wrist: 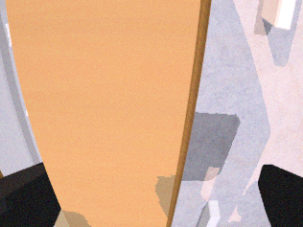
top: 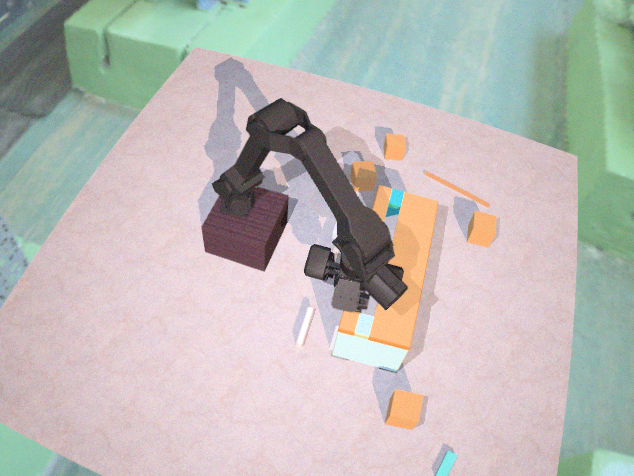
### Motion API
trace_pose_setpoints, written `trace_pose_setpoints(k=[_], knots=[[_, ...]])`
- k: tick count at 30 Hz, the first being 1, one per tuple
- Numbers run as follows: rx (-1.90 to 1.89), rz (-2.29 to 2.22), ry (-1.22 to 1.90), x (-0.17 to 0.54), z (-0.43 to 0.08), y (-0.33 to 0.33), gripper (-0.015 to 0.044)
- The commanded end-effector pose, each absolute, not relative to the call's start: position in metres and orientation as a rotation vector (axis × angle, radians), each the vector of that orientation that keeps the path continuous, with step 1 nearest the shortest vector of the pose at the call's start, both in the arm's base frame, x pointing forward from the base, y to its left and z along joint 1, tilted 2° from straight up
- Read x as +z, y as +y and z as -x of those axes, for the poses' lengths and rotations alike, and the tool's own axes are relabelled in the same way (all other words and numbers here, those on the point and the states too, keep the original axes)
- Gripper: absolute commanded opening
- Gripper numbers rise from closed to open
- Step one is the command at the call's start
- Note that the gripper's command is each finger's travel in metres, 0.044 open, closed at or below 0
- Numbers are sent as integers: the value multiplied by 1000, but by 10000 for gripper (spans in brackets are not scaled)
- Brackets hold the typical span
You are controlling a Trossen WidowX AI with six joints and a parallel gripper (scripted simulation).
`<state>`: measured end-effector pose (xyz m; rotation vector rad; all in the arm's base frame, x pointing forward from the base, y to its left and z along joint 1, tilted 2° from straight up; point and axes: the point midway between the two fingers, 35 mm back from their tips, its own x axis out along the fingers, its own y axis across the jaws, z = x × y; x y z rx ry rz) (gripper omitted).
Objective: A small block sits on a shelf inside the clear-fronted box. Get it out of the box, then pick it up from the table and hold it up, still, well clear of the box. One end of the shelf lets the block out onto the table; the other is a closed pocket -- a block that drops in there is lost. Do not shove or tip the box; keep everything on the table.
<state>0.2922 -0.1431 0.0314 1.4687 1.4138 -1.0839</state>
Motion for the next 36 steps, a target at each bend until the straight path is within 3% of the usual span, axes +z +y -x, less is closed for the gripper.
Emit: trace_pose_setpoints(k=[1,11,36], knots=[[-1084,-1477,1420,25,-291,-141,400],[-1084,-1469,1414,22,-292,-139,400],[-1080,-1474,1420,19,-296,-59,400]])
